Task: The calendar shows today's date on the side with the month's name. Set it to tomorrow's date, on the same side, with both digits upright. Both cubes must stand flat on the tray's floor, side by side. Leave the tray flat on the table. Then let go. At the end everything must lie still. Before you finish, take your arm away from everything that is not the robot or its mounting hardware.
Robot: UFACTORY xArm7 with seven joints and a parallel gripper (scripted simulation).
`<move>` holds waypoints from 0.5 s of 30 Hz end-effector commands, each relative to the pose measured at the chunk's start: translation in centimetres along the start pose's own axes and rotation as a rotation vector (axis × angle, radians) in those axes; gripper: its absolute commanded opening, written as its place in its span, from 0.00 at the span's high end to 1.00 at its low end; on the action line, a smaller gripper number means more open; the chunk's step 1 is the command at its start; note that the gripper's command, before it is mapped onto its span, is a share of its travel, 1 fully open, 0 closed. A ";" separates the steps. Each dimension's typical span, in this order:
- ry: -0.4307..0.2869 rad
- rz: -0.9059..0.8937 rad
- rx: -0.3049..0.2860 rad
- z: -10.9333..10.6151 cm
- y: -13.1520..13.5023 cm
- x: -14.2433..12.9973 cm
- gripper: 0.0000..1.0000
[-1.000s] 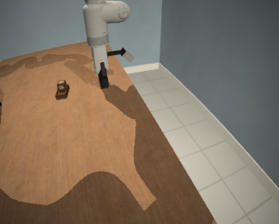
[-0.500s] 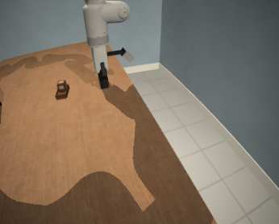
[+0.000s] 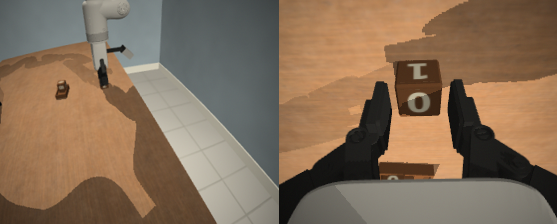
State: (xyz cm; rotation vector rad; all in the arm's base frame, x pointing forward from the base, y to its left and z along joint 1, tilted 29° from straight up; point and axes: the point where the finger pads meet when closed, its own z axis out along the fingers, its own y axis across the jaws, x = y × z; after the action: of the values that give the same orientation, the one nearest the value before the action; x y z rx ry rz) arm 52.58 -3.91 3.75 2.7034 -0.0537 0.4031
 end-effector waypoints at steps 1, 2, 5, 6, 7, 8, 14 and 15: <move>0.004 0.000 0.002 -2.1 -0.1 0.2 0.51; 0.004 0.000 0.002 -2.6 -0.1 0.2 0.51; 0.004 0.000 0.002 -4.3 -0.1 0.2 0.51; 0.004 0.000 0.002 -4.8 -0.1 0.2 0.51; 0.004 0.000 0.002 -5.4 -0.1 0.2 0.51; 0.004 0.000 0.002 -5.8 -0.1 0.2 0.51; 0.004 0.000 0.002 -7.3 -0.1 0.2 0.51; 0.004 0.000 0.002 -7.5 -0.1 0.2 0.51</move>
State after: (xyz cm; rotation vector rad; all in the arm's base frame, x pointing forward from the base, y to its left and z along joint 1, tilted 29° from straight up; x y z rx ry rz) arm 50.90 -1.32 9.40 2.7043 -0.0534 0.4054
